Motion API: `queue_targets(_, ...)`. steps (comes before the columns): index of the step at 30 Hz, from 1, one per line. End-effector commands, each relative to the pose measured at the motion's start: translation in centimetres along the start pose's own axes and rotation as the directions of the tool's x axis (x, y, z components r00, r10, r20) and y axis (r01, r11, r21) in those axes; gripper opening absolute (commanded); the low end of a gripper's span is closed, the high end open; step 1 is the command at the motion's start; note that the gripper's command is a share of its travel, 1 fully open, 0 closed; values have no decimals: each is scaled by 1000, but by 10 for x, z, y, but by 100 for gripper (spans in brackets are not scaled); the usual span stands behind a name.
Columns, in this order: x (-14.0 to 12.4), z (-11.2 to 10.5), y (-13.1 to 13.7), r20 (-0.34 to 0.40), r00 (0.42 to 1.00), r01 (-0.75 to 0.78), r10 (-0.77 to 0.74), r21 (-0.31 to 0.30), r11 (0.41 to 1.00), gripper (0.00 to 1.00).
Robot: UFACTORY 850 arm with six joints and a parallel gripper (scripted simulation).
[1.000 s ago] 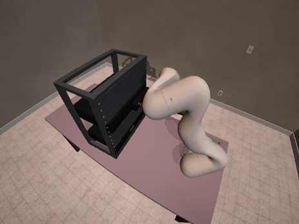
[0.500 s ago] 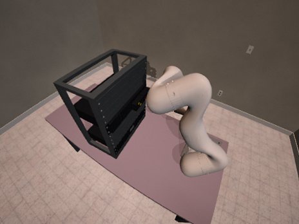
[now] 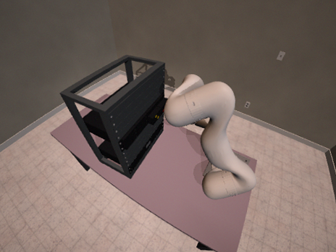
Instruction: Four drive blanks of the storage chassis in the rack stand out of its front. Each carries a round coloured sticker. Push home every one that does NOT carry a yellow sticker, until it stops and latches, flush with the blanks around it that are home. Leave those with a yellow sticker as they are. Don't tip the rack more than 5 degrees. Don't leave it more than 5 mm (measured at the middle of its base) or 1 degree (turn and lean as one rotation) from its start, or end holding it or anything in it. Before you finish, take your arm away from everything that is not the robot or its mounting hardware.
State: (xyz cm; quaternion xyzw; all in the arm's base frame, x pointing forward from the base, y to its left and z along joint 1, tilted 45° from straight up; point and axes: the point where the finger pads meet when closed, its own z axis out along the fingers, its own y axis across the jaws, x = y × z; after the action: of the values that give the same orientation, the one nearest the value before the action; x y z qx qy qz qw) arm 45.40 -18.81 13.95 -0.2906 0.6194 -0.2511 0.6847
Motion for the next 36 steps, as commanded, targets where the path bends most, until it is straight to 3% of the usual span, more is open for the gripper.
queue_targets(1, 0, 17, -1, 0, 1000, 1, -1, 1, 1000, 0)
queue_targets(6, 0, 36, -1, 0, 1000, 1, -1, 1, 1000, 0)
queue_targets(36, 0, 46, -1, 0, 1000, 1, -1, 1, 1000, 0)
